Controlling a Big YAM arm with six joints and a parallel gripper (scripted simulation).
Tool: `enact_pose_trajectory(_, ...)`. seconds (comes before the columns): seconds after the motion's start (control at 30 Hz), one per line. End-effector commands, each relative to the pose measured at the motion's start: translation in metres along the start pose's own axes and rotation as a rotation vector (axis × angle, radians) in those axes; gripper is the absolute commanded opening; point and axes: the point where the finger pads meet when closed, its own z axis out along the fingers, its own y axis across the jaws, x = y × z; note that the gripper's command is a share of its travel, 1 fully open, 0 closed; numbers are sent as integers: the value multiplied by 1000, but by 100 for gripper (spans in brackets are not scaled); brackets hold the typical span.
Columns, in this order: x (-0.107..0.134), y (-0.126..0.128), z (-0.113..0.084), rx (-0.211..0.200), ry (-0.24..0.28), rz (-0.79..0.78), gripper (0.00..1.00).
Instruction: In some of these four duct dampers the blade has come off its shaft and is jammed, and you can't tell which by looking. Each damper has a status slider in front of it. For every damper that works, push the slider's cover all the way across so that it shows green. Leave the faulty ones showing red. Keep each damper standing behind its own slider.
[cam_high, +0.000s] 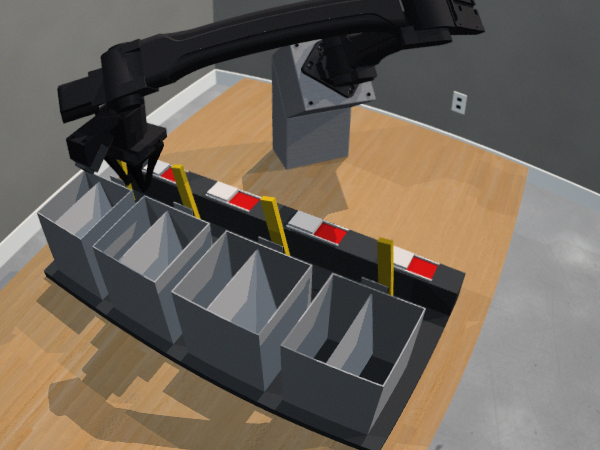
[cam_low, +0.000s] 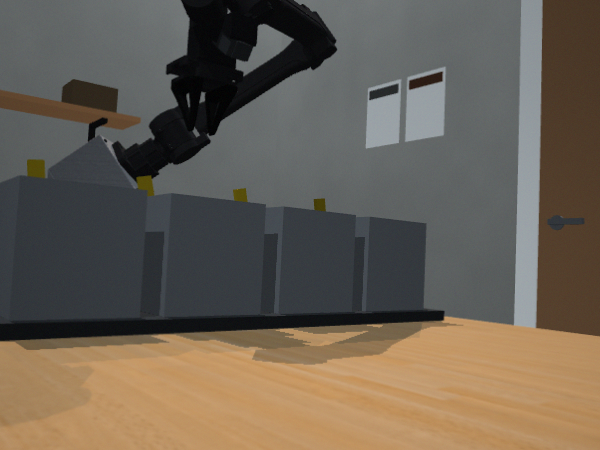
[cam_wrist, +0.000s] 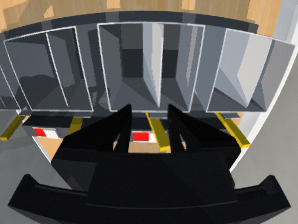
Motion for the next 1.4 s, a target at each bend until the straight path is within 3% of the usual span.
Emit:
enact_pose_trajectory(0.0,14,-12,0,-15,2,32,36)
enact_pose_trajectory(0.03,24,-15,2,-34,3,33,36)
enact_pose_trajectory(0.1,24,-15,2,-34,3,33,36)
enact_pose_trajectory(0.13,40,-19,6,-63,1,33,36)
enact_pose_trajectory(0.57,133,-44,25,-237,-3,34,36)
enact_pose_trajectory(0.67,136,-44,25,-241,-3,34,36)
enact_pose_trajectory(0.7,120,-42,31,-244,14,-16,36)
enact_pose_trajectory(0.83,117,-38,27,-237,7,-29,36)
enact_pose_trajectory(1.37,121,-39,29,-235,4,-11,36)
